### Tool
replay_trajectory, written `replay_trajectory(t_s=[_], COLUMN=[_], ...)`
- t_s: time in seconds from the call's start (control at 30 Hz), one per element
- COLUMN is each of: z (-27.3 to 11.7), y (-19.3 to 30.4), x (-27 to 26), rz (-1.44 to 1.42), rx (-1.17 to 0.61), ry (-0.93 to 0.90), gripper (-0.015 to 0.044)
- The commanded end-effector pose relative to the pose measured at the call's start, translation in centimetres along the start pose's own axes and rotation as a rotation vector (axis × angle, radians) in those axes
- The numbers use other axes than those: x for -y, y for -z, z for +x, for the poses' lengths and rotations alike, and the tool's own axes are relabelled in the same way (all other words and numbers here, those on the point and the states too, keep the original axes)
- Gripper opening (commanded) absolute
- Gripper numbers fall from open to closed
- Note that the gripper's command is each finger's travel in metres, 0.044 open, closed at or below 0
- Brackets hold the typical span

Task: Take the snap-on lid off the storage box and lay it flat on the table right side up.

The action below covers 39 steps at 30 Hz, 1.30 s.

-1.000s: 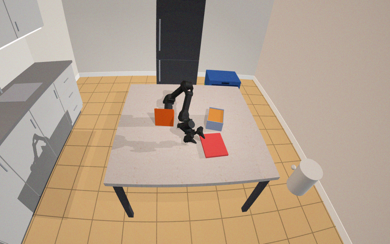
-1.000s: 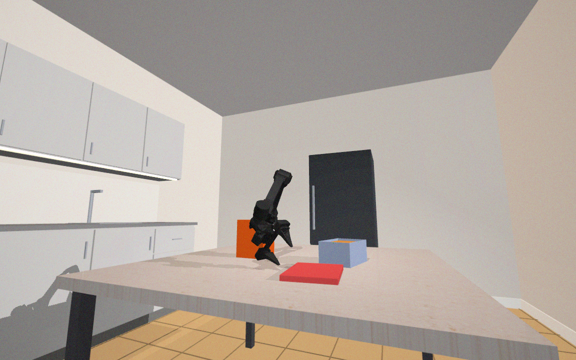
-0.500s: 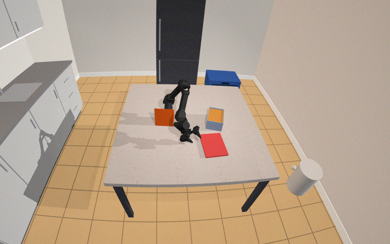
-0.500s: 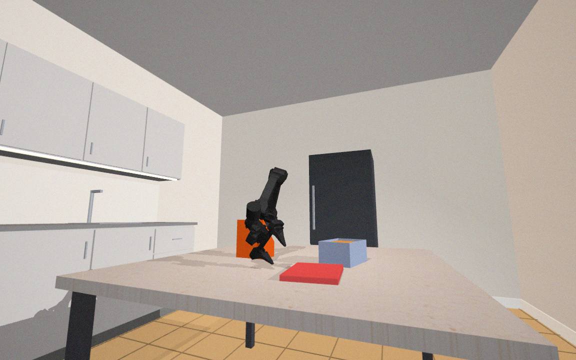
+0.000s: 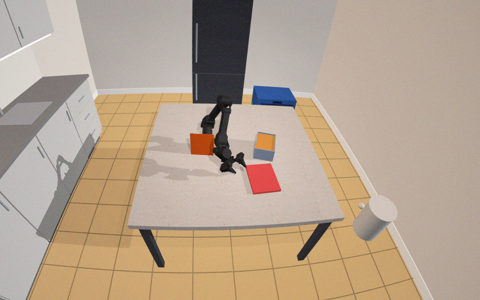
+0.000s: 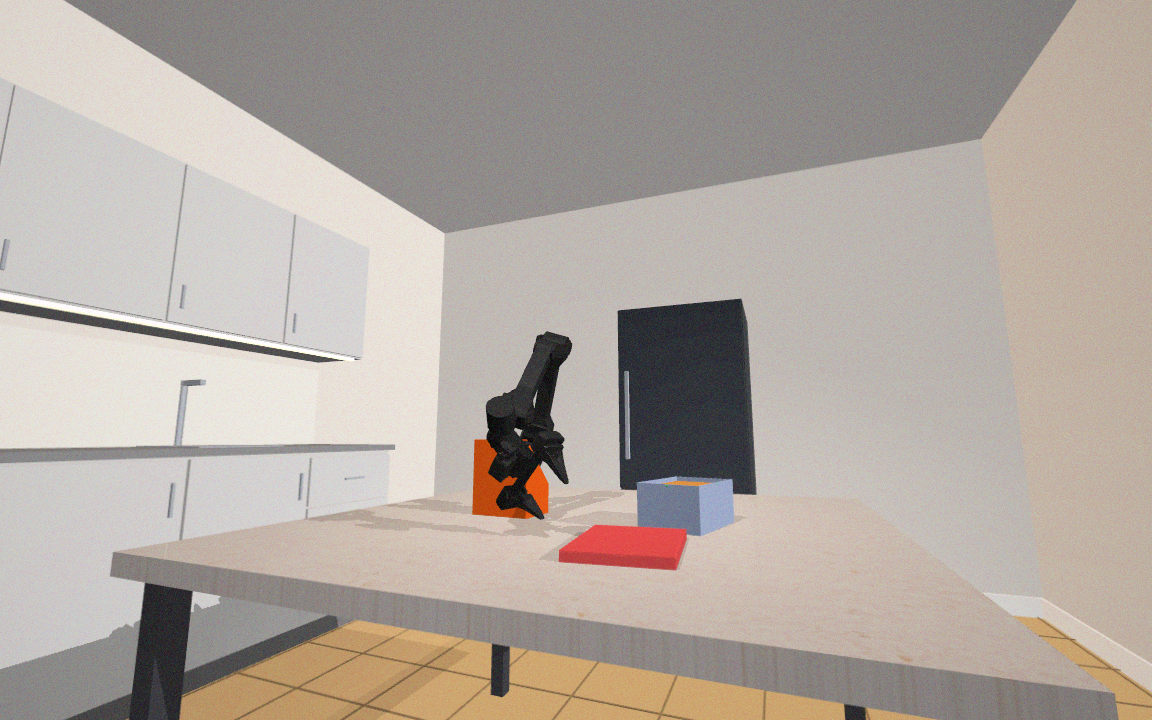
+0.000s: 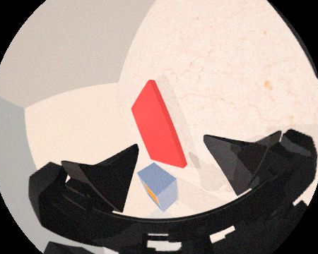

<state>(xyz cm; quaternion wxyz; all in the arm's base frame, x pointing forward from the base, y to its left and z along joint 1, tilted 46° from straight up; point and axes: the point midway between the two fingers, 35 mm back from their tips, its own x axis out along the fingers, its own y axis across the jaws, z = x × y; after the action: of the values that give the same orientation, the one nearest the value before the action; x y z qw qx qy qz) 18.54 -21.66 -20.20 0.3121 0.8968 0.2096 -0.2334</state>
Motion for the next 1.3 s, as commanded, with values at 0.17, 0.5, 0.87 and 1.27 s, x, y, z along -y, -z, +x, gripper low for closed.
replay_trajectory(t_s=[0.17, 0.5, 0.87, 1.27], z=[-1.9, -3.7, -5.6, -5.2], y=[-0.1, -0.2, -0.2, 0.0], x=[-1.5, -2.5, -3.5, -3.0], rz=[-0.017, -0.017, -0.017, -0.016], rx=[0.004, 0.006, 0.007, 0.006], ry=[-0.01, -0.009, -0.008, -0.008], gripper=[0.044, 0.044, 0.044, 0.044])
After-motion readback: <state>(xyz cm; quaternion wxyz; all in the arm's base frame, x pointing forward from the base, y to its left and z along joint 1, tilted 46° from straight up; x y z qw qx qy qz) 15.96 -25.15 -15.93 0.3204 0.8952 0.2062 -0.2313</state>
